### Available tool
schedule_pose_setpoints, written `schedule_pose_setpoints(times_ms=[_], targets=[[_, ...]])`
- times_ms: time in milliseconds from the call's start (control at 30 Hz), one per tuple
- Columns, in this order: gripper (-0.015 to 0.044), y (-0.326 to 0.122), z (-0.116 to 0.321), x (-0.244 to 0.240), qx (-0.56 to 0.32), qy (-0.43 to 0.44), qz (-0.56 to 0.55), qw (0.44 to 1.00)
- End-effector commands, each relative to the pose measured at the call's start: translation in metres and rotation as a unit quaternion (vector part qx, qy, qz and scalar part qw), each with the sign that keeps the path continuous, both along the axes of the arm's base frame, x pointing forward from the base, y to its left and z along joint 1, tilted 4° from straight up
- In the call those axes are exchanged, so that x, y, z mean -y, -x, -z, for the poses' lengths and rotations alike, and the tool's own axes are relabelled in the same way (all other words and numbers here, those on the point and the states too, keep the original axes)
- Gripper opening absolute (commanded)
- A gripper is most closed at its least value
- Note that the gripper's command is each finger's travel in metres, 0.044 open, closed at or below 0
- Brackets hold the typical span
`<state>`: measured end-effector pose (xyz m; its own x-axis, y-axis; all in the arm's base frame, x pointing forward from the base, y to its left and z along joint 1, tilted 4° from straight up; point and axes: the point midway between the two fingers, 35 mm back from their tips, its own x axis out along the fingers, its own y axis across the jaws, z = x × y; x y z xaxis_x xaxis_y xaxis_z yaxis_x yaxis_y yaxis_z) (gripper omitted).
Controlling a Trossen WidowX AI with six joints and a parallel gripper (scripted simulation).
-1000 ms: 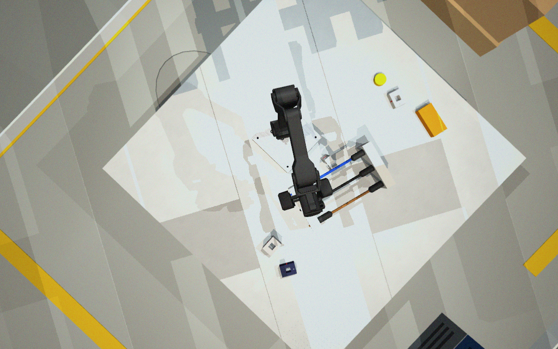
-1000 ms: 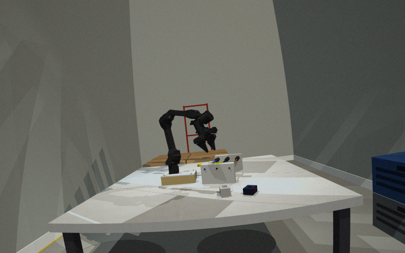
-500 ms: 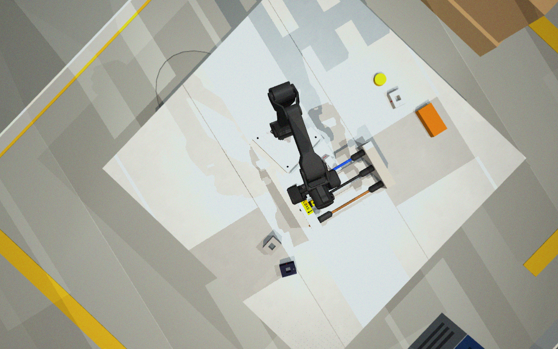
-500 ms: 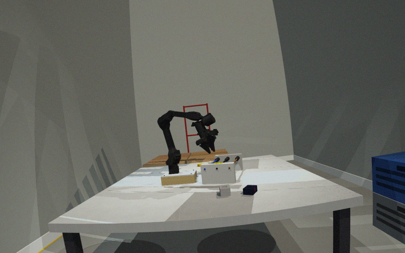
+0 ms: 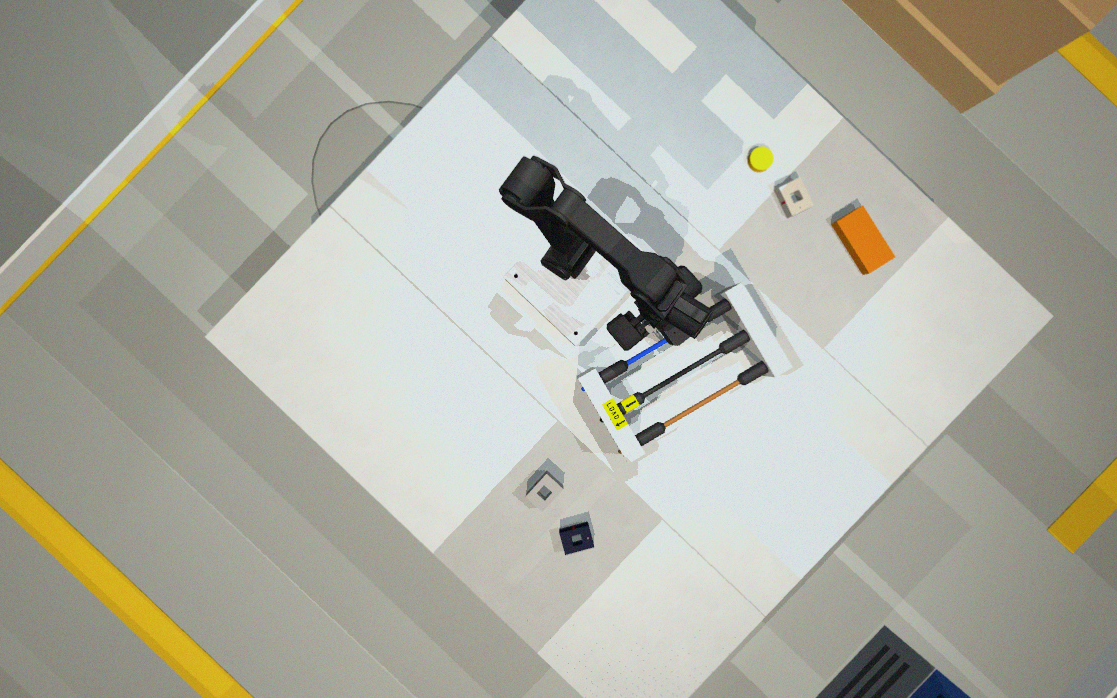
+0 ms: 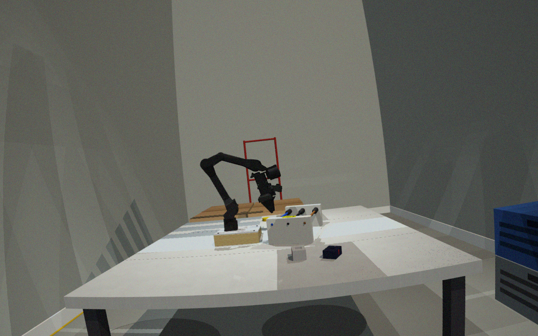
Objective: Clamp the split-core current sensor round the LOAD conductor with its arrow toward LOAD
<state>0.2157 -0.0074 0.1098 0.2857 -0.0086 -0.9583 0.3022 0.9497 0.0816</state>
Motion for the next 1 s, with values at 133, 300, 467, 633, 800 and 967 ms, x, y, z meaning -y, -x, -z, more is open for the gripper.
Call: schedule_pose_setpoints(times_ms=[133,300,467,633,800,967], targets=[[0.0286,0.000,0.008,-0.003,0.001,0.002,0.000,1.000],[0.0286,-0.003,0.016,-0.003,0.001,0.002,0.000,1.000],[0.0286,-0.006,0.024,-0.003,0.001,0.002,0.000,1.000],[0.0286,-0.008,0.032,-0.003,0.001,0.002,0.000,1.000],[0.0286,-0.011,0.040,-0.002,0.001,0.002,0.000,1.000],[0.0286,-0.012,0.048,-0.002,0.001,0.002,0.000,1.000]])
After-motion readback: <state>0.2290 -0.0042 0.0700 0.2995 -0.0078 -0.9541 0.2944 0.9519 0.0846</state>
